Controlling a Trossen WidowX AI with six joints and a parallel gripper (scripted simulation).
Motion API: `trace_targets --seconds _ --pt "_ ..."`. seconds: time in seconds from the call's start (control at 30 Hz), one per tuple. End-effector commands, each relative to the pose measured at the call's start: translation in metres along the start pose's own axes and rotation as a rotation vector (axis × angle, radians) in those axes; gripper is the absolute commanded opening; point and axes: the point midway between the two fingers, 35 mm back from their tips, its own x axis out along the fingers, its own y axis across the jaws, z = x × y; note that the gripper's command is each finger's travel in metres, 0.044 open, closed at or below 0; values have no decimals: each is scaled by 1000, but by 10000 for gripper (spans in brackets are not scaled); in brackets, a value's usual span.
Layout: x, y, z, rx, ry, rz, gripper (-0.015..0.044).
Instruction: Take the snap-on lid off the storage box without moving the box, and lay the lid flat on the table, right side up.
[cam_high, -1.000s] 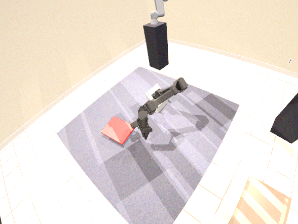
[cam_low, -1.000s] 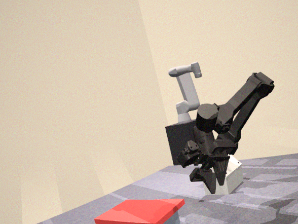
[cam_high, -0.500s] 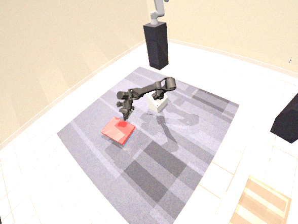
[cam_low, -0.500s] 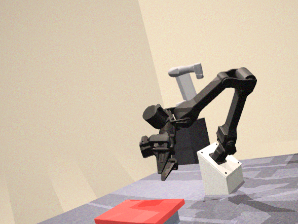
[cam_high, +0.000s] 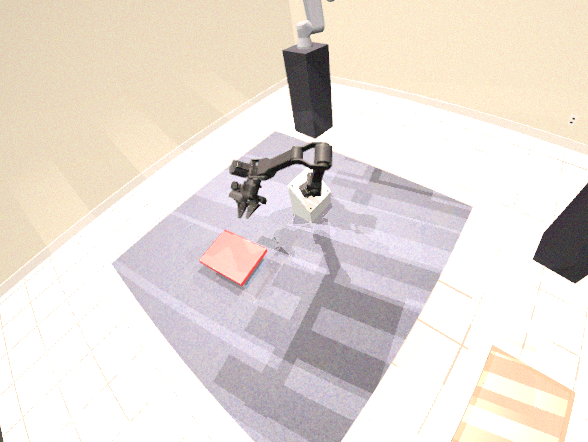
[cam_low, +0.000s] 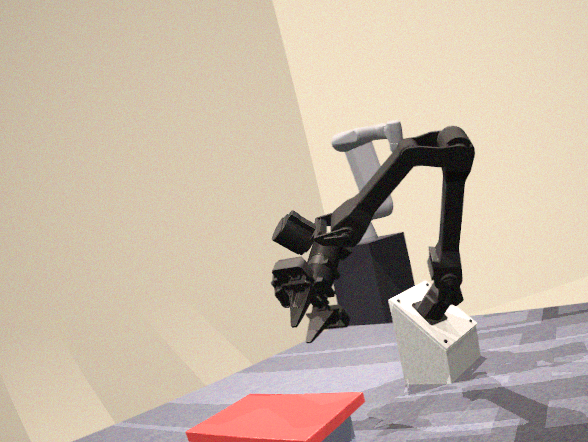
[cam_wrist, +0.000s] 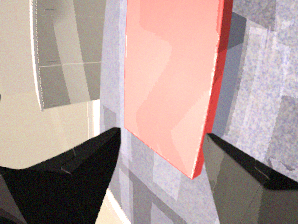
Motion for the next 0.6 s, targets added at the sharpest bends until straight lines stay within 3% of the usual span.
trace_targets --seconds 0.0,0.27,0.57 --pt "-3 -4 2 18 2 8 235" --pt "35 -48 2 19 3 8 235" --pt "38 -52 0 20 4 9 235"
